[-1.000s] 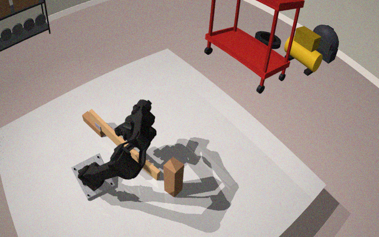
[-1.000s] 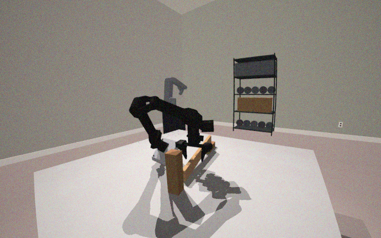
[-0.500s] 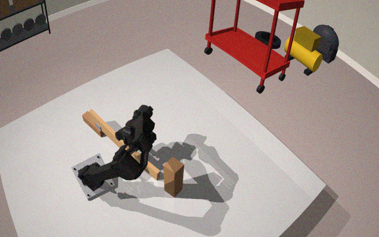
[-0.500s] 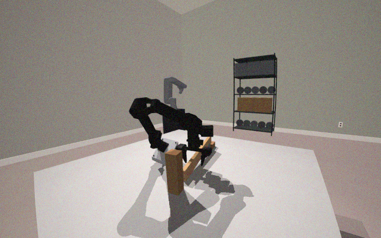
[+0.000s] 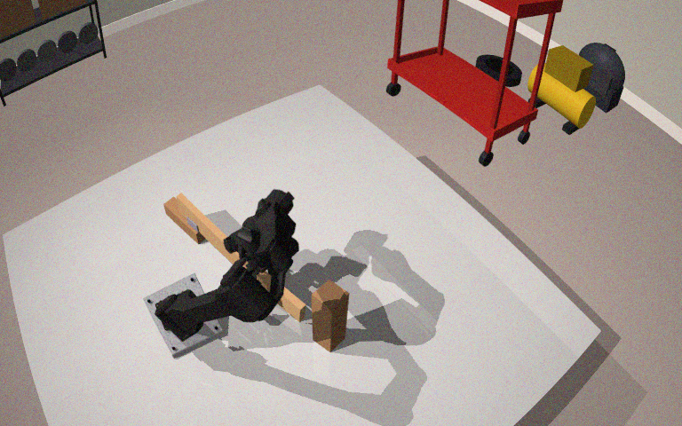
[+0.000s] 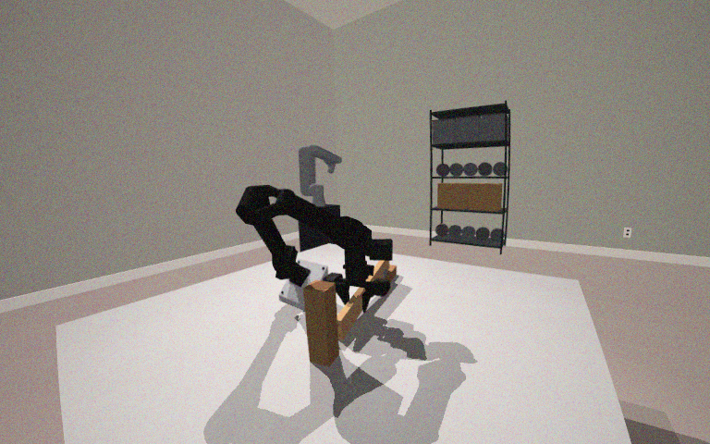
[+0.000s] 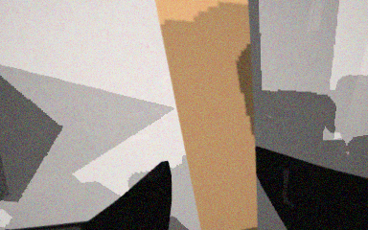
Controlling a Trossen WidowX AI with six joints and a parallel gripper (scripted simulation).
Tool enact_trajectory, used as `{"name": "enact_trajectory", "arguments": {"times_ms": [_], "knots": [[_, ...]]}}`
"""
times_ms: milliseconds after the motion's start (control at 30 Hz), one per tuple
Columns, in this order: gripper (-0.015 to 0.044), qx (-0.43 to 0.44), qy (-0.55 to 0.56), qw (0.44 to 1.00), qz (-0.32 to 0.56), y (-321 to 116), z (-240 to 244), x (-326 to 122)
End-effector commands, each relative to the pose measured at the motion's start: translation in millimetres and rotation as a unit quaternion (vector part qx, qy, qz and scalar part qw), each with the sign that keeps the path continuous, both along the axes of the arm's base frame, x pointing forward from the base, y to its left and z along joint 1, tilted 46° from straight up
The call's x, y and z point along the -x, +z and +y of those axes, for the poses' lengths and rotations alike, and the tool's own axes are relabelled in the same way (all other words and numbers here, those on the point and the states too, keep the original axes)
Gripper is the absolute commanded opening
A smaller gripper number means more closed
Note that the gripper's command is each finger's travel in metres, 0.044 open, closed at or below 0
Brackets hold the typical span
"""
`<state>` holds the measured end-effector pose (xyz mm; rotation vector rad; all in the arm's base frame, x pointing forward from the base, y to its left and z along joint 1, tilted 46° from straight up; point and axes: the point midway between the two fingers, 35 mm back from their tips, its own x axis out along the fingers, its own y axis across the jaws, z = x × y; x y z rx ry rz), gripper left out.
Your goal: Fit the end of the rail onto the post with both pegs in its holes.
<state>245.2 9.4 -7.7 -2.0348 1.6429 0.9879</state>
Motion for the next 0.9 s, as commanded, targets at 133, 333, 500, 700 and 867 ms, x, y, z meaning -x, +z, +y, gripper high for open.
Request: {"name": "enact_trajectory", "arguments": {"times_ms": [133, 333, 500, 700, 867], "knots": [[0.004, 0.002, 0.003, 1.0, 0.001, 0.1, -0.5, -0.3], [0.0, 0.002, 0.003, 1.0, 0.001, 0.1, -0.5, -0.3], [0.0, 0.002, 0.003, 1.0, 0.001, 0.1, -0.5, -0.3], [0.0, 0.002, 0.003, 1.0, 0.001, 0.1, -0.5, -0.3], [0.0, 0.002, 0.003, 1.0, 0.001, 1.3, 1.6, 0.1]]}}
